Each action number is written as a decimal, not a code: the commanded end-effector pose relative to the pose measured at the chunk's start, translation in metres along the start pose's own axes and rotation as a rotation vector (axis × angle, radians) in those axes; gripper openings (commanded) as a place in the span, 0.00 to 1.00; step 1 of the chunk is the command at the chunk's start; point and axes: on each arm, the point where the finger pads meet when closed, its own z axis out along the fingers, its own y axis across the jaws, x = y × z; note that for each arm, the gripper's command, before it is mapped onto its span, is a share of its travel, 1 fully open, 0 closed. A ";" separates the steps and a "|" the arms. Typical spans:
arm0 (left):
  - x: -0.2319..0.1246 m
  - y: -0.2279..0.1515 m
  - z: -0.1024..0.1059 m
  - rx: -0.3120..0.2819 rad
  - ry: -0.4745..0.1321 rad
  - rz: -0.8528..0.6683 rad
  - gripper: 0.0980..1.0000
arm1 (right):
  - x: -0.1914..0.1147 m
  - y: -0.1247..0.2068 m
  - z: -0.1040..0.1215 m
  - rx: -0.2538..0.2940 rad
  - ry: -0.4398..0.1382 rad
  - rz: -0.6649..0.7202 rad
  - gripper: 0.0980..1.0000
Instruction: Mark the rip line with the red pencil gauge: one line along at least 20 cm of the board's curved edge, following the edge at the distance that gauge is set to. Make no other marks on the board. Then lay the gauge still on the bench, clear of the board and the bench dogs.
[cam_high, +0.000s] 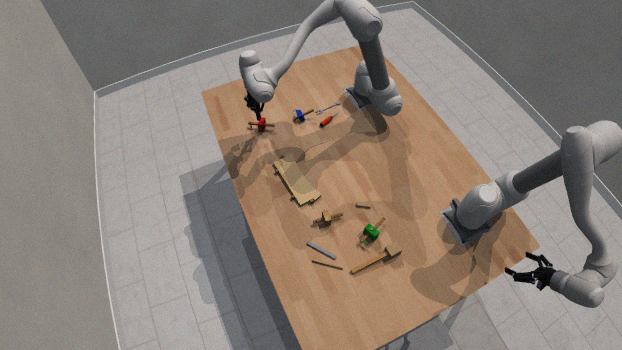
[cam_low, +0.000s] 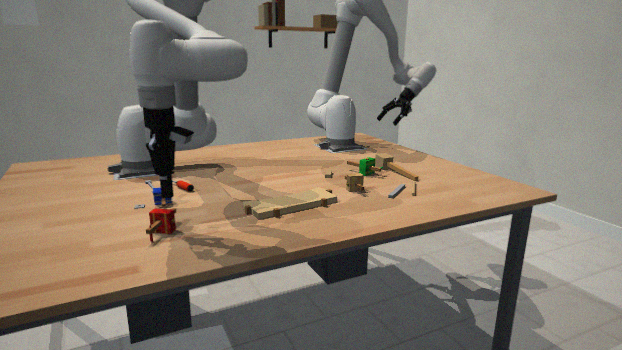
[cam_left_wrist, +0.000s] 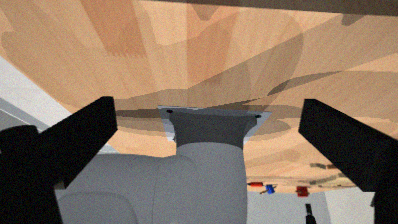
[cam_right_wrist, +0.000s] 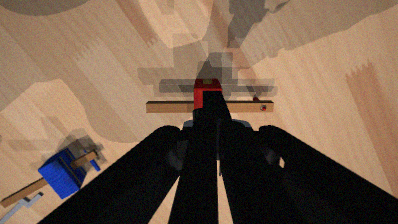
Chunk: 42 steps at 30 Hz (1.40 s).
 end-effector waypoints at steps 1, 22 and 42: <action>-0.006 -0.006 0.003 -0.002 -0.010 -0.006 1.00 | -0.003 -0.004 0.004 0.004 -0.011 -0.013 0.30; -0.006 -0.006 0.003 -0.002 -0.010 -0.006 1.00 | 0.010 -0.002 0.003 0.040 -0.067 -0.808 0.30; -0.006 -0.006 0.003 -0.002 -0.010 -0.006 1.00 | 0.028 -0.002 0.003 0.171 -0.106 -1.851 0.30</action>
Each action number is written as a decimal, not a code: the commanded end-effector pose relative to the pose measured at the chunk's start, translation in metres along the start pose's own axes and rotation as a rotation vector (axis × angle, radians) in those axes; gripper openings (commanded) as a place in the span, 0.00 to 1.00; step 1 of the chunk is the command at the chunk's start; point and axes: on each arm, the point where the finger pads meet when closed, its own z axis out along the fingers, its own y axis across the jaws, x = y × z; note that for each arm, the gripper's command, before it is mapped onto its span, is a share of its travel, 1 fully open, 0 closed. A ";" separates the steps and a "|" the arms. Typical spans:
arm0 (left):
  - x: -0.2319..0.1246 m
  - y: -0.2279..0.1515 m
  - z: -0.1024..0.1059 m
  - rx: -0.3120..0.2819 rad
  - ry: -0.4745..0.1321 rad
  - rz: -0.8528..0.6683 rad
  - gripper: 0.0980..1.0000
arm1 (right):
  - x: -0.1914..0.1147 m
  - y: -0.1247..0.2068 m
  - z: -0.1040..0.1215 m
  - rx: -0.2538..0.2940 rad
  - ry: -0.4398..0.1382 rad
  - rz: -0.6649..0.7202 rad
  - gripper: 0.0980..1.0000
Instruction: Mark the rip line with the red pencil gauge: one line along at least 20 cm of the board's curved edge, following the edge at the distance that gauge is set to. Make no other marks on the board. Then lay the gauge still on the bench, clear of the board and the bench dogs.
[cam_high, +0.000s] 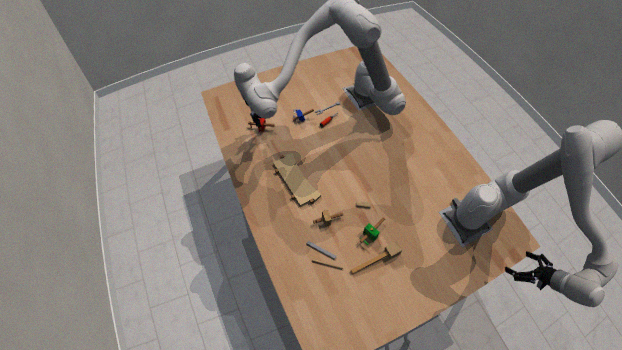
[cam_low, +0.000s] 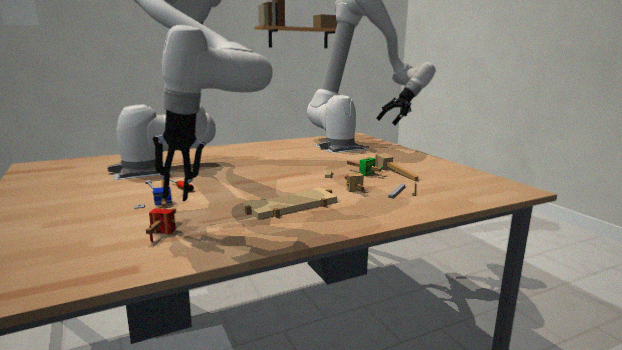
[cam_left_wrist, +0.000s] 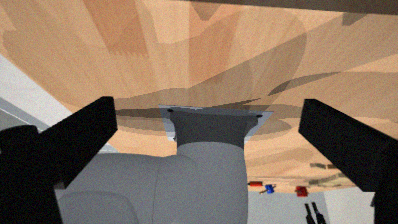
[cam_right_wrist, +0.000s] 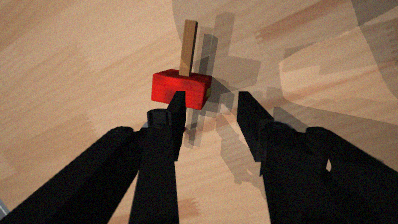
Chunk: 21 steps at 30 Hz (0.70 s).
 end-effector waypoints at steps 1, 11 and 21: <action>-0.004 -0.003 0.002 0.000 -0.008 -0.002 1.00 | -0.004 0.003 -0.004 0.016 0.009 -0.278 0.30; -0.004 -0.003 0.002 0.000 -0.008 -0.002 1.00 | -0.005 0.008 -0.005 0.060 0.041 -0.876 0.30; -0.004 -0.003 0.002 0.000 -0.008 -0.002 1.00 | -0.006 0.006 -0.005 0.084 0.079 -1.427 0.30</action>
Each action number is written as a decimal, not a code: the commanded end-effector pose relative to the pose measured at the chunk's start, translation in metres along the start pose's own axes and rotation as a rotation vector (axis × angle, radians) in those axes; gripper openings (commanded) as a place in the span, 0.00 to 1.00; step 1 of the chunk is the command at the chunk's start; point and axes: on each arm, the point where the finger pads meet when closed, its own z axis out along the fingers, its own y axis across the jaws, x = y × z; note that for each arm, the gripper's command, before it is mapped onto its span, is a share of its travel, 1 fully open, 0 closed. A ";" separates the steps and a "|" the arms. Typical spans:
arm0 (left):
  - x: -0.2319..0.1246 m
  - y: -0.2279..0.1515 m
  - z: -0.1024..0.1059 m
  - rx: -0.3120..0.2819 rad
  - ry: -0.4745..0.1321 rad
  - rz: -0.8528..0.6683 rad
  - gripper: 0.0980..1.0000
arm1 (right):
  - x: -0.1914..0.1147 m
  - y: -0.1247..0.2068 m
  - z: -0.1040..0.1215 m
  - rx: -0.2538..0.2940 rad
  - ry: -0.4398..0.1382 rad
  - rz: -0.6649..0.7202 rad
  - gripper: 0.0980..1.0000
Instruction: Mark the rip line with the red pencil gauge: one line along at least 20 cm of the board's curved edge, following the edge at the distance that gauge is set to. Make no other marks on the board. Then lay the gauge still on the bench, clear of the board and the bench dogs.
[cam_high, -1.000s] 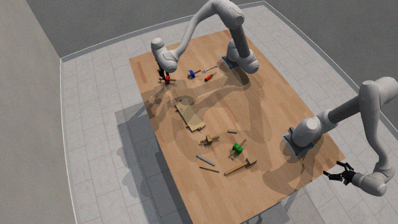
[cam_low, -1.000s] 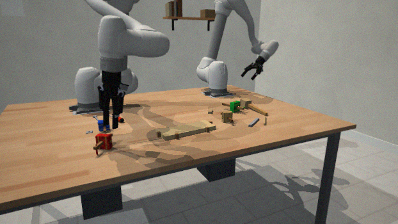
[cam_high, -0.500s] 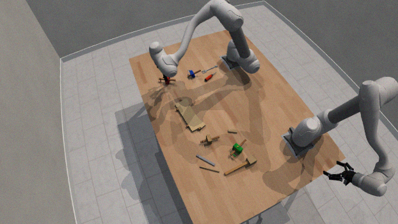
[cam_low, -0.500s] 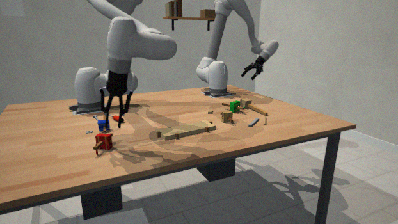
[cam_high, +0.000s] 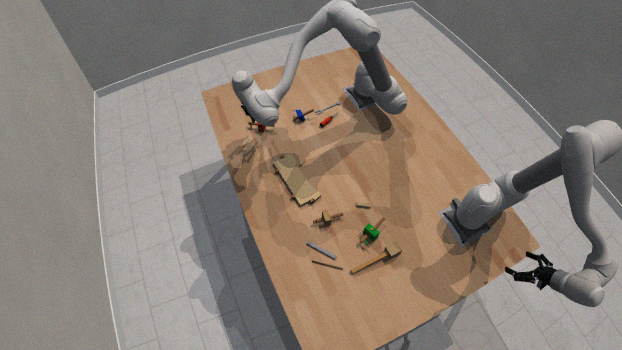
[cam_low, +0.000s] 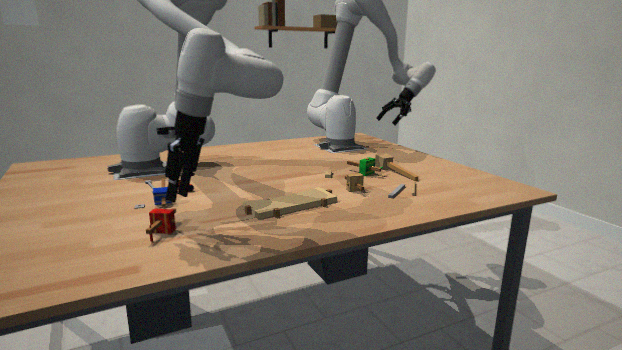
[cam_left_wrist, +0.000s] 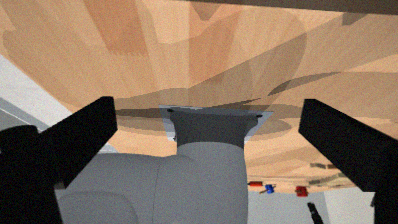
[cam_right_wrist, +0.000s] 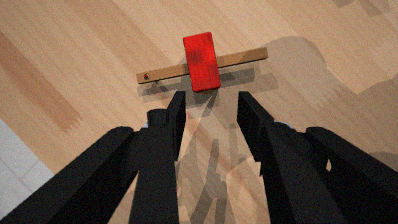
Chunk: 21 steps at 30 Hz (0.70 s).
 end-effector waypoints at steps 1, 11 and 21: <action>-0.004 -0.003 0.002 0.000 -0.008 -0.002 1.00 | -0.001 -0.003 -0.003 -0.002 0.001 -0.203 0.30; -0.004 -0.003 0.002 0.000 -0.008 -0.002 1.00 | -0.001 -0.003 0.006 -0.001 -0.002 -0.204 0.30; -0.004 -0.003 0.002 0.000 -0.008 -0.002 1.00 | 0.000 -0.003 0.017 -0.001 0.000 -0.202 0.30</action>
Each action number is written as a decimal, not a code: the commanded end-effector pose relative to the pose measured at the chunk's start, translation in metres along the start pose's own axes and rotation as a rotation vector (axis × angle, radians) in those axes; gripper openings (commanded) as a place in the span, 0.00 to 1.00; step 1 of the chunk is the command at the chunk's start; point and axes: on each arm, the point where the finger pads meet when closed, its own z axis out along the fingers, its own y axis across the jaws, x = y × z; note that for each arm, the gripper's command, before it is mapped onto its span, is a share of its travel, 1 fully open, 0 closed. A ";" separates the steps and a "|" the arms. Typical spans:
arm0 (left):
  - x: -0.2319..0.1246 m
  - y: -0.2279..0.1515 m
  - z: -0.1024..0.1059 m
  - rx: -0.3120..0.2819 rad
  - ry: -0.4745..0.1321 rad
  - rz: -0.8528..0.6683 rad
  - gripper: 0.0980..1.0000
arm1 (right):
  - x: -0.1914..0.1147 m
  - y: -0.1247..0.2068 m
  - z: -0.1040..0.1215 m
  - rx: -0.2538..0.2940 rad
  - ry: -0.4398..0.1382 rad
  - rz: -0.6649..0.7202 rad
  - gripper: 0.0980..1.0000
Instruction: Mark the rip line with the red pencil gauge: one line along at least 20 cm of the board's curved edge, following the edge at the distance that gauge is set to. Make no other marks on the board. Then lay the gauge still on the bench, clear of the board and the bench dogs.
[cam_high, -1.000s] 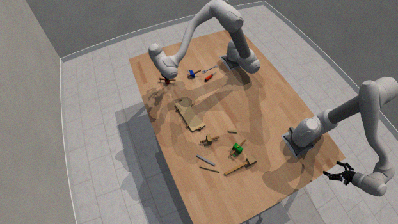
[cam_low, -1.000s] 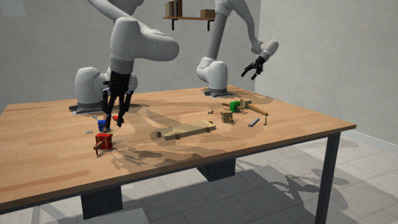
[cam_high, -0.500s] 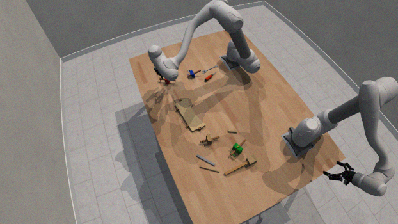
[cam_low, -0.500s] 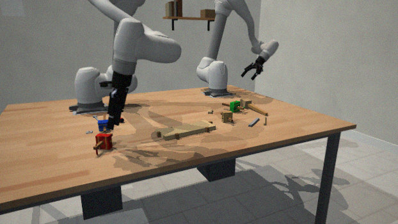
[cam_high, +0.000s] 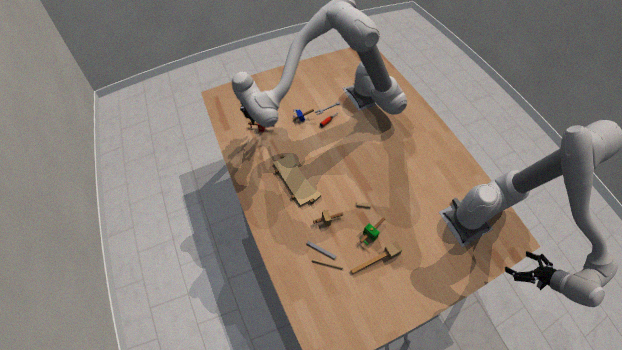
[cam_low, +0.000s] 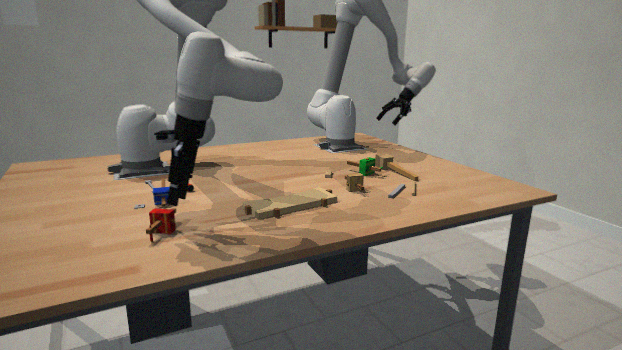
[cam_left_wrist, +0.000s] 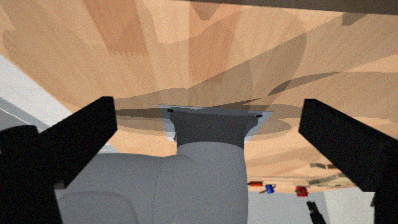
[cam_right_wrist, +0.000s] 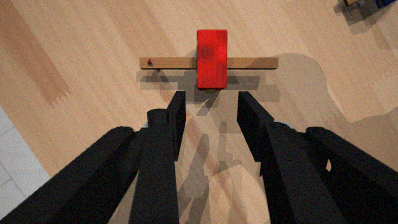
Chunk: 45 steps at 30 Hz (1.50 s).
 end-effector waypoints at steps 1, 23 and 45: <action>-0.004 -0.003 0.002 0.000 -0.008 -0.002 1.00 | 0.002 0.001 0.010 -0.004 0.004 -0.003 0.30; -0.004 -0.003 0.002 0.000 -0.008 -0.002 1.00 | 0.003 0.001 0.024 -0.003 0.006 -0.001 0.30; -0.004 -0.003 0.002 0.000 -0.008 -0.002 1.00 | 0.003 0.001 0.024 -0.003 0.006 -0.001 0.30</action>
